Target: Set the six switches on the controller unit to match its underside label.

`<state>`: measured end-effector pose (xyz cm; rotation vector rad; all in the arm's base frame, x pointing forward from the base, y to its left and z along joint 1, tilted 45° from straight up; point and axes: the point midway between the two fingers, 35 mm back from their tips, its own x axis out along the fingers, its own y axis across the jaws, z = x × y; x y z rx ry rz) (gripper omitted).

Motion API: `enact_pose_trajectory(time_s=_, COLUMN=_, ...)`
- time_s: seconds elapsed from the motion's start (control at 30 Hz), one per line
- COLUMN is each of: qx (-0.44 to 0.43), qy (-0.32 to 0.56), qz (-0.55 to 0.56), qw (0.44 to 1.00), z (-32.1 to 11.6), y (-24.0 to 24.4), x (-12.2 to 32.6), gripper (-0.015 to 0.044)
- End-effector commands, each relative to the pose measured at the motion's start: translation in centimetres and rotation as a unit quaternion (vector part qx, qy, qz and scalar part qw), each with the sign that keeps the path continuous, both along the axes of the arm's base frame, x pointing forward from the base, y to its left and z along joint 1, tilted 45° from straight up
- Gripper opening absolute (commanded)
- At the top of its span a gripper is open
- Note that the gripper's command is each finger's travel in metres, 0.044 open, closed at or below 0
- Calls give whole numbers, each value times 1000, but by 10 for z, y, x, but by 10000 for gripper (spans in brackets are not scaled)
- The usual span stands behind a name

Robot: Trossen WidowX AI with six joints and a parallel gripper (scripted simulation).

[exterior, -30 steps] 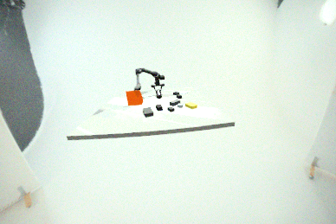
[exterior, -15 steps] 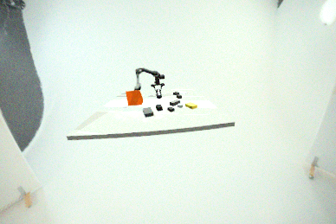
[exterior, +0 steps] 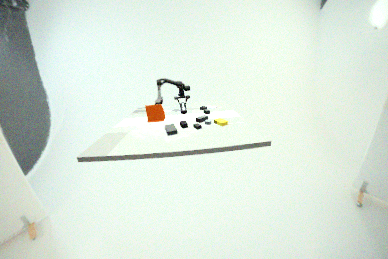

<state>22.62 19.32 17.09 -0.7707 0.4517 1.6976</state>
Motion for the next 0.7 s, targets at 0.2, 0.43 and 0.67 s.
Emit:
enact_pose_trajectory(time_s=0.2, qx=-4, qy=-2, qz=-1, qw=1000, z=-2, y=-9, x=3, gripper=337)
enact_pose_trajectory(time_s=0.43, qx=-4, qy=-2, qz=-1, qw=1000, z=-2, y=-15, x=5, gripper=337)
enact_pose_trajectory(time_s=0.67, qx=-5, qy=-2, qz=-1, qw=1000, z=-3, y=-20, x=6, gripper=337)
